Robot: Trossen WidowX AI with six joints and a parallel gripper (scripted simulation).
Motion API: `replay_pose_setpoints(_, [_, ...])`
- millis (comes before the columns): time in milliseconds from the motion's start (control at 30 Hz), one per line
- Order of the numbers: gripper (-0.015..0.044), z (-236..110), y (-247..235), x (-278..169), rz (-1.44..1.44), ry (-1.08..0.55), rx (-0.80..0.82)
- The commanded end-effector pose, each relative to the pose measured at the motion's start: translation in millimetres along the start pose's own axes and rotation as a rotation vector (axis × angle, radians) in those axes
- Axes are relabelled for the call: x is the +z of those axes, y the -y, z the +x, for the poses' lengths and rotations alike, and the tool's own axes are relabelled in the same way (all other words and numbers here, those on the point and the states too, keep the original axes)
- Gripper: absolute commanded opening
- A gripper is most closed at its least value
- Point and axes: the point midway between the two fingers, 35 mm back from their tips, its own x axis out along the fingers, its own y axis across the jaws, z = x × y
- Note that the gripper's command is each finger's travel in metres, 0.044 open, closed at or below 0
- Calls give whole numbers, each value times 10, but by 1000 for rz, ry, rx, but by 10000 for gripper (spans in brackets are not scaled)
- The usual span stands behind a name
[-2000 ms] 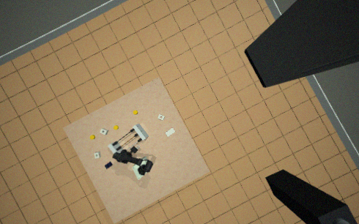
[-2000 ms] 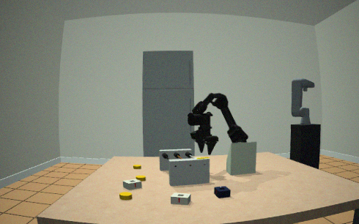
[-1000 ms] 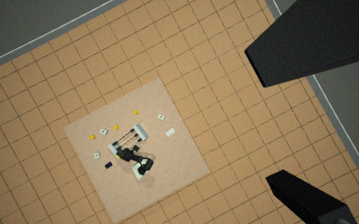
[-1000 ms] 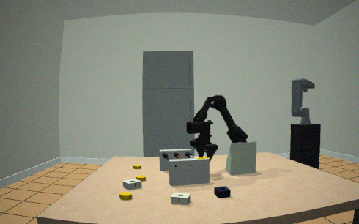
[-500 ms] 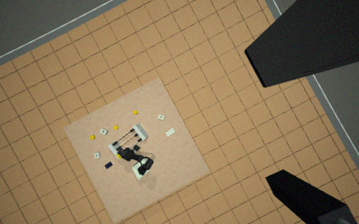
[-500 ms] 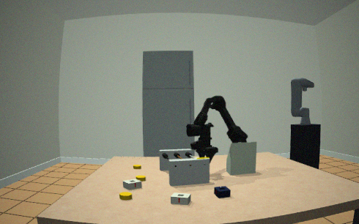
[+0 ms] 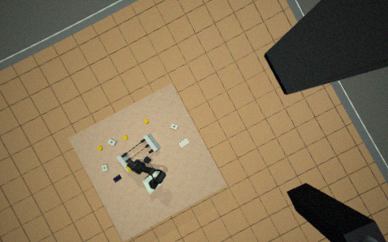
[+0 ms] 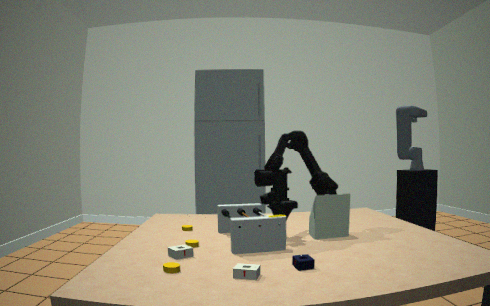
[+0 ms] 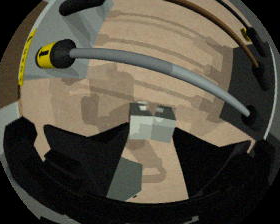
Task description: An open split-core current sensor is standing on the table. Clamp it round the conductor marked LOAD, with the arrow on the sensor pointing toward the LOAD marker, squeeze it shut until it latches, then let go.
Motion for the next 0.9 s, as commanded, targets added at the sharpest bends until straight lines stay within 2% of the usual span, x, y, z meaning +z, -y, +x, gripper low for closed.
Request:
replay_pose_setpoints(0, [137, -53, -4, 19, 3, 3, 3])
replay_pose_setpoints(167, [5, -294, -19, 70, -1, 6, 9])
replay_pose_setpoints(200, [0, -351, -21, 77, -2, 6, 10])
replay_pose_setpoints(667, [0, -1196, -18, 7, -8, -4, 2])
replay_pose_setpoints(867, [0, -1237, -13, 9, -40, -4, 1])
